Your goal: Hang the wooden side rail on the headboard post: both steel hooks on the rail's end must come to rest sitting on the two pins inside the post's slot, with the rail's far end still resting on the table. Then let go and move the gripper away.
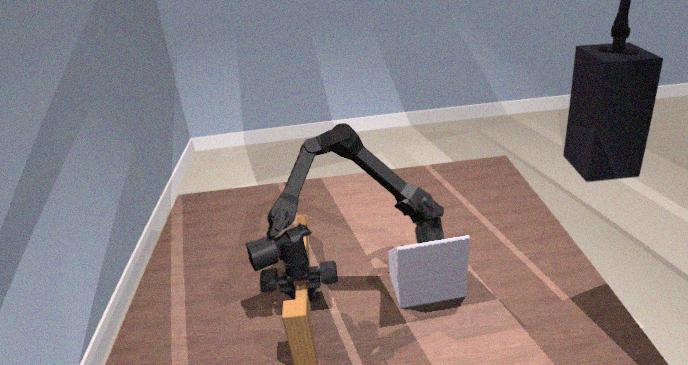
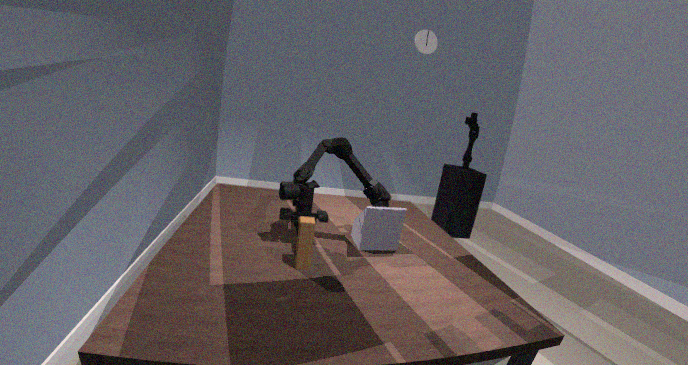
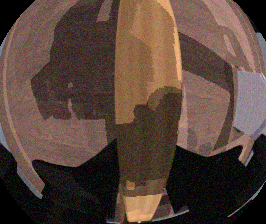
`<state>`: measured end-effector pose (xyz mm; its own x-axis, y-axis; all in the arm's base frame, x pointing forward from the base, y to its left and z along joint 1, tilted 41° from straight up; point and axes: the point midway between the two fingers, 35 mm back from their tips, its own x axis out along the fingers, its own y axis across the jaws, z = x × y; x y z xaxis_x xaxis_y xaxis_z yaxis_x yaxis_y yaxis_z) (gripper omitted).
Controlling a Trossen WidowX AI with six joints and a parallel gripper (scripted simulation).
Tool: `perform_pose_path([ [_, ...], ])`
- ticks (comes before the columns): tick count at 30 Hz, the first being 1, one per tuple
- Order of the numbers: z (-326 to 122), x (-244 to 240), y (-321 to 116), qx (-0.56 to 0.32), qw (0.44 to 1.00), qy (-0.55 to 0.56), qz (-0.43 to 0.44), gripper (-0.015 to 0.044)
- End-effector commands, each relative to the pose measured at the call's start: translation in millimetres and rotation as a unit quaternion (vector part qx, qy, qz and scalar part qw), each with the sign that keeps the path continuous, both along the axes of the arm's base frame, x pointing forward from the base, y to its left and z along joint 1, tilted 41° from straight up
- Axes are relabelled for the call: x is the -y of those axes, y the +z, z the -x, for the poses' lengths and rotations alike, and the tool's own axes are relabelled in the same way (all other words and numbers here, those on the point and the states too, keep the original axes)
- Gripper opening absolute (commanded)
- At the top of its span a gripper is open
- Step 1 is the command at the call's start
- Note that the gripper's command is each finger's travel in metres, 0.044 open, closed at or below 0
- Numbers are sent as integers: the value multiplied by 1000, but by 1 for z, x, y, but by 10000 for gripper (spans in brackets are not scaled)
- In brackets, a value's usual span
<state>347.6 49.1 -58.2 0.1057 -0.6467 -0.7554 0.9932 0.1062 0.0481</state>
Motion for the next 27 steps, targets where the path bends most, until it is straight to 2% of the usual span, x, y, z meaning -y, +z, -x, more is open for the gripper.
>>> perform_pose_path([
  [1,-1,-5,2,3,1000,3,-3,0],
  [27,-2,-7,1,3,1000,3,-3,0],
])
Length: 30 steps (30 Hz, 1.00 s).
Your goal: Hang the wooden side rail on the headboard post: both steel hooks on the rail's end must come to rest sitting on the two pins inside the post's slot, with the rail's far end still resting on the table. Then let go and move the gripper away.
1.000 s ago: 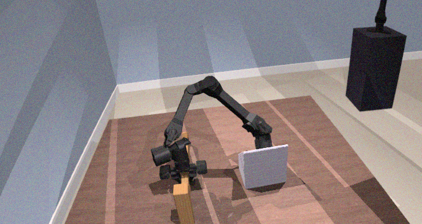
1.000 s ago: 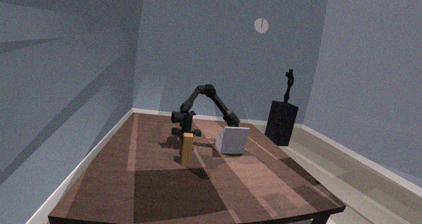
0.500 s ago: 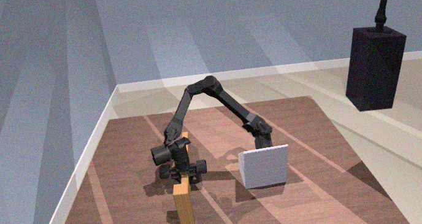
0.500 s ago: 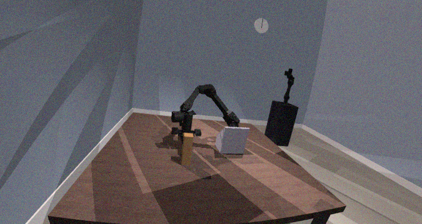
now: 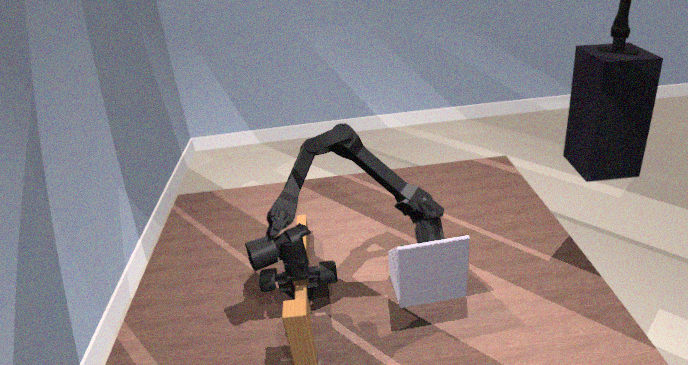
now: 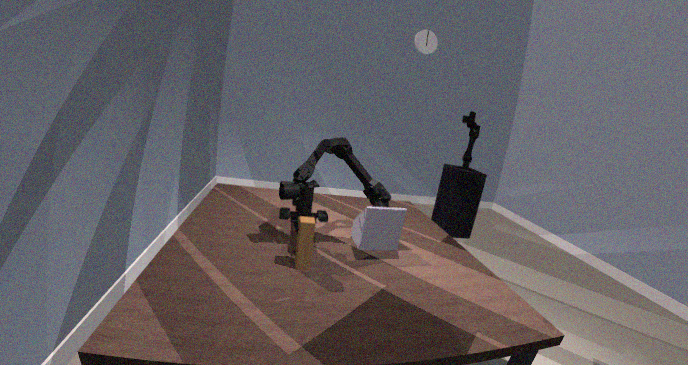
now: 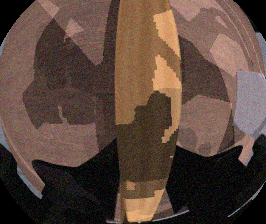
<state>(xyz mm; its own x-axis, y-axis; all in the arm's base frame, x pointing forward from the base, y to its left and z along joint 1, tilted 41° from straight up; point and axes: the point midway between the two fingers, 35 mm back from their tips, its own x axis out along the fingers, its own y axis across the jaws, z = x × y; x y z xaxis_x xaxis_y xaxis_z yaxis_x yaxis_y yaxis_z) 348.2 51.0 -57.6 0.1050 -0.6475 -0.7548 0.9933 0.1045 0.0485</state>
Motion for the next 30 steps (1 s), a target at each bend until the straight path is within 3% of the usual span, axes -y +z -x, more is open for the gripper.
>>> perform_pose_path([
  [1,-2,-5,0,3,1000,4,-4,0],
  [30,-2,-7,-1,3,1000,4,-4,0],
])
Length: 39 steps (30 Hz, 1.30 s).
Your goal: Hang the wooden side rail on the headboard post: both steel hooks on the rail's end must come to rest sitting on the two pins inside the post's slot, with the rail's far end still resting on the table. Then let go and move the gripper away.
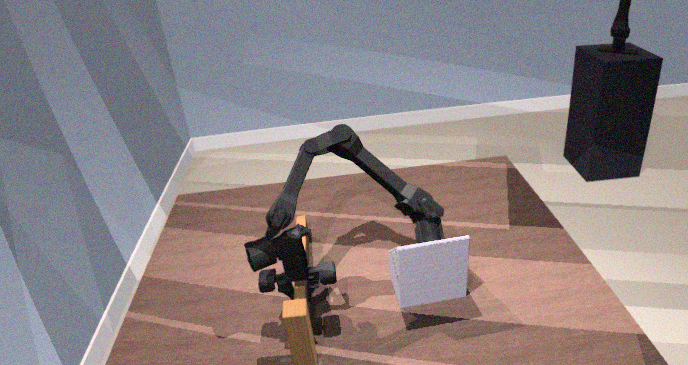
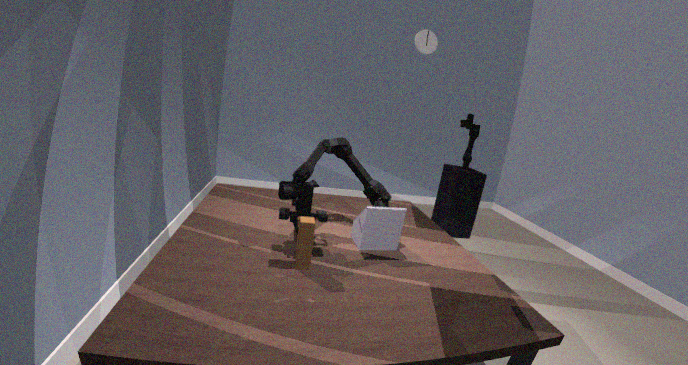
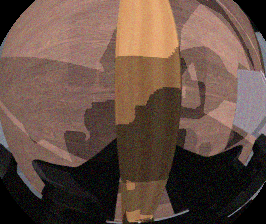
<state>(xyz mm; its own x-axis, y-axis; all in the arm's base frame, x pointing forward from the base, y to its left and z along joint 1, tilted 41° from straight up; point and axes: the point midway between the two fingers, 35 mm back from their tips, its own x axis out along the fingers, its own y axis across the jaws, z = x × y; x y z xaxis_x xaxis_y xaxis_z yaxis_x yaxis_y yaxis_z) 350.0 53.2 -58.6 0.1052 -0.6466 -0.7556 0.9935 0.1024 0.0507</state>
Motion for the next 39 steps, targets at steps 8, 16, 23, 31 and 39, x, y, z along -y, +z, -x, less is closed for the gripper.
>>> perform_pose_path([
  [8,0,-5,-1,2,1000,5,-3,0],
  [16,1,-5,-2,2,1000,5,-3,0],
  [23,1,-6,-2,2,1000,5,-3,0],
  [31,0,-7,-2,2,1000,5,-3,0],
  [39,0,-8,-2,2,1000,5,-3,0],
])
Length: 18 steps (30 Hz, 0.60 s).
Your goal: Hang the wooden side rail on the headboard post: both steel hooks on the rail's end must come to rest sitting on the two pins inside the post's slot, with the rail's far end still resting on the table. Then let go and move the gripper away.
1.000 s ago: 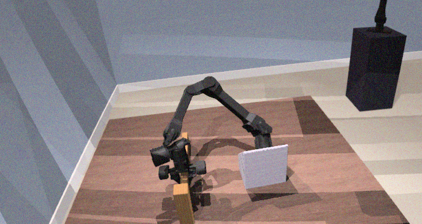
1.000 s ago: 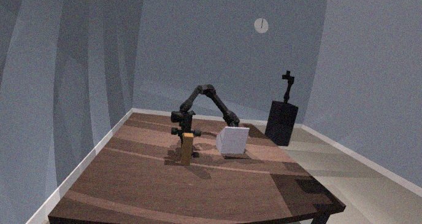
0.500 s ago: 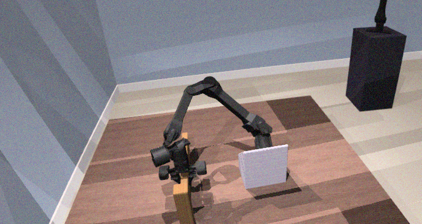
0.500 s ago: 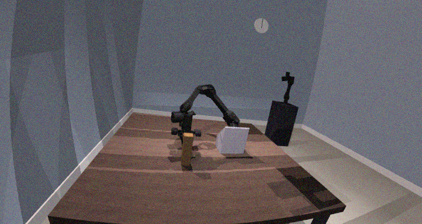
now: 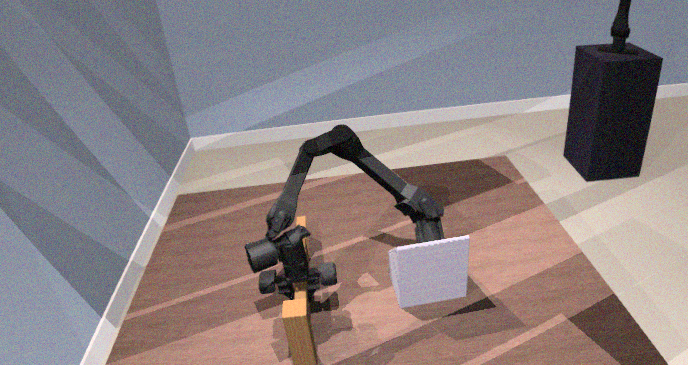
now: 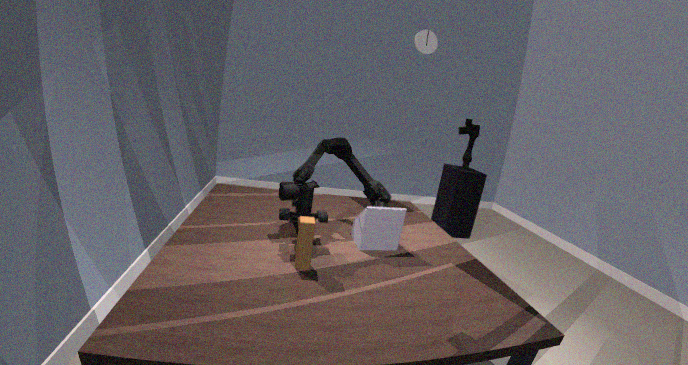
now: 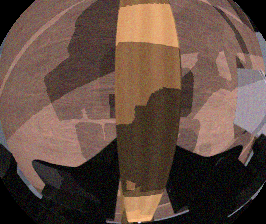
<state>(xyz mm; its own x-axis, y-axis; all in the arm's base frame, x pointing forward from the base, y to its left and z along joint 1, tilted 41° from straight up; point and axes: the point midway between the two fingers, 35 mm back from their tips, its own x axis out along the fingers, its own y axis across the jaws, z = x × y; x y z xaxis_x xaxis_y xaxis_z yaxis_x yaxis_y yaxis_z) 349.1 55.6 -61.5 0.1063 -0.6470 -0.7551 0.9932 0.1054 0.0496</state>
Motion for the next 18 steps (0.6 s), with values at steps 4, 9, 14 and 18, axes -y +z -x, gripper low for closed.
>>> perform_pose_path([
  [4,-1,-6,1,3,1000,3,-4,0],
  [9,-2,-6,1,3,1000,3,-4,0],
  [14,-2,-7,1,3,1000,3,-4,0],
  [18,-2,-7,0,3,1000,3,-4,0],
])
